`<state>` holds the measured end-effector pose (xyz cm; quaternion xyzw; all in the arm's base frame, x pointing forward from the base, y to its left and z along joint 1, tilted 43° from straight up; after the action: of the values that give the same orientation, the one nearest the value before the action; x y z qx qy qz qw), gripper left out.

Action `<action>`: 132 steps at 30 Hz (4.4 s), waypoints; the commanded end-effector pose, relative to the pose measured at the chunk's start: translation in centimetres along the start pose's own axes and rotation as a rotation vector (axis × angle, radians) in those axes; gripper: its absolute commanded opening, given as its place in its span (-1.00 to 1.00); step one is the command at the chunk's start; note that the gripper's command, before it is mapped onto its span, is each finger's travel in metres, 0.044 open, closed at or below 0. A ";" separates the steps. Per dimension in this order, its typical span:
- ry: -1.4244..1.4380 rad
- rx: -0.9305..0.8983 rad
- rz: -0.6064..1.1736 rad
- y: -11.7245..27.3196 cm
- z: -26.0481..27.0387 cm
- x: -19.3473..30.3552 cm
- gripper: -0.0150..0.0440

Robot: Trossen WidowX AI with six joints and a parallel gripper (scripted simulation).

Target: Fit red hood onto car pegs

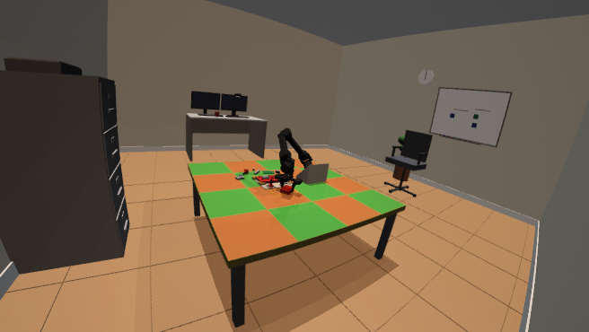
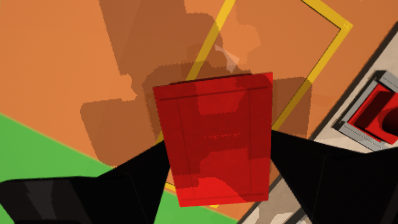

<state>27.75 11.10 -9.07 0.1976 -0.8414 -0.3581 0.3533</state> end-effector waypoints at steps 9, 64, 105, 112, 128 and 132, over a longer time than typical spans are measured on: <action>0.000 0.000 0.000 0.2 0.0 0.0 0.00; -0.085 -0.010 -0.008 9.6 -3.2 0.8 -0.49; -0.625 0.010 0.001 9.9 -19.7 10.8 -0.49; -0.625 0.010 0.001 9.0 -19.5 10.5 -0.49; -0.625 0.012 0.002 4.9 -19.8 10.9 -0.49; -0.625 0.012 0.002 4.9 -19.8 10.9 -0.49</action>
<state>34.69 -1.02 9.47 0.0793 -0.9110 -0.3978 0.0741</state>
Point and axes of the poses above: the point midway between the two fingers, 35 mm back from their tips, its own y axis back along the fingers, its own z axis across the jaws, x = y × z, the point moved 5 cm from there along y, back along the fingers, and after that the axes turned 11 degrees about y, right-handed, at the moved point
